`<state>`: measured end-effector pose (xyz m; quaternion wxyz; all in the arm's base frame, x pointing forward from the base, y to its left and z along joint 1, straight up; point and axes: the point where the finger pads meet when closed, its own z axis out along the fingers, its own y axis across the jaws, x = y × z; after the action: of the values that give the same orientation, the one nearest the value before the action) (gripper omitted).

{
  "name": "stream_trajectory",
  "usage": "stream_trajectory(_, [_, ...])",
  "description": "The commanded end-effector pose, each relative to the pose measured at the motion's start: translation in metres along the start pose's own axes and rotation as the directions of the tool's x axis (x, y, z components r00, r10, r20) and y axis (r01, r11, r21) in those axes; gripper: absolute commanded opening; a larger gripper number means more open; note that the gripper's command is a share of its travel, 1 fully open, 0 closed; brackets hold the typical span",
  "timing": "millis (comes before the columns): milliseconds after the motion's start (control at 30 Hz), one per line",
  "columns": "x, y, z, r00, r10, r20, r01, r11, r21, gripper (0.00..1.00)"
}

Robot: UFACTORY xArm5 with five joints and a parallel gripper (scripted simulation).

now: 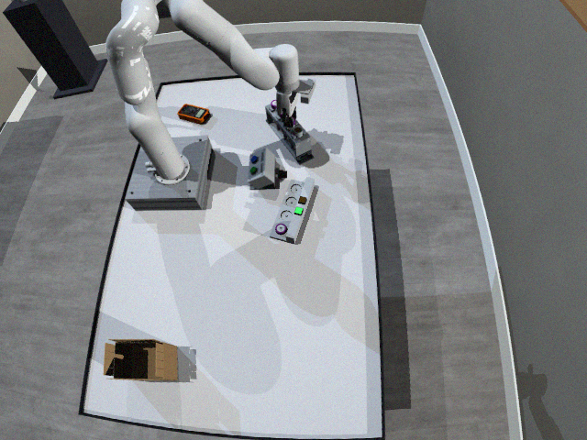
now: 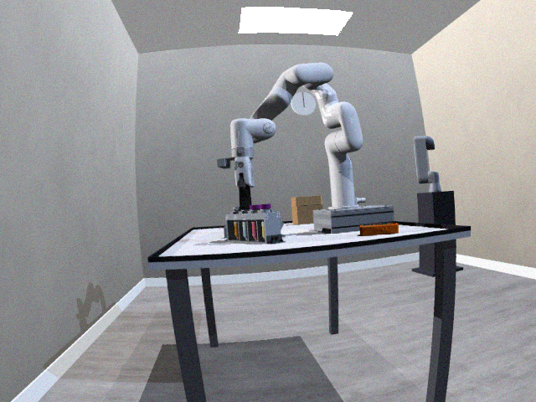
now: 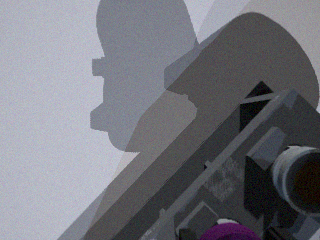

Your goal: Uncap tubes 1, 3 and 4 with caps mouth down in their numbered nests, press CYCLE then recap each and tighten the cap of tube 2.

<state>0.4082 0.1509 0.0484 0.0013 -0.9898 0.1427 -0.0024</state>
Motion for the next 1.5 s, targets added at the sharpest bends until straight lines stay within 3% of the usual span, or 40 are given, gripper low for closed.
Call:
stream_trajectory(0, [0.0009,-0.0007,-0.0010,1.000,-0.010,0.000,0.010,1.000,0.005,0.00])
stream_trajectory(367, [0.0009,-0.0007,-0.0010,1.000,-0.010,0.000,0.010,1.000,0.005,0.00])
stream_trajectory(667, [0.0009,-0.0007,-0.0007,0.943,0.333,0.002,-0.333,0.943,0.005,0.00])
stream_trajectory(1067, [0.0009,-0.0007,-0.0003,0.670,0.742,0.003,-0.742,0.670,0.003,0.00])
stream_trajectory(1133, [0.0009,-0.0007,-0.0003,0.670,0.742,0.003,-0.742,0.670,0.003,0.00])
stream_trajectory(1467, [0.0009,-0.0007,0.0001,0.283,0.959,0.005,-0.959,0.283,0.001,0.00])
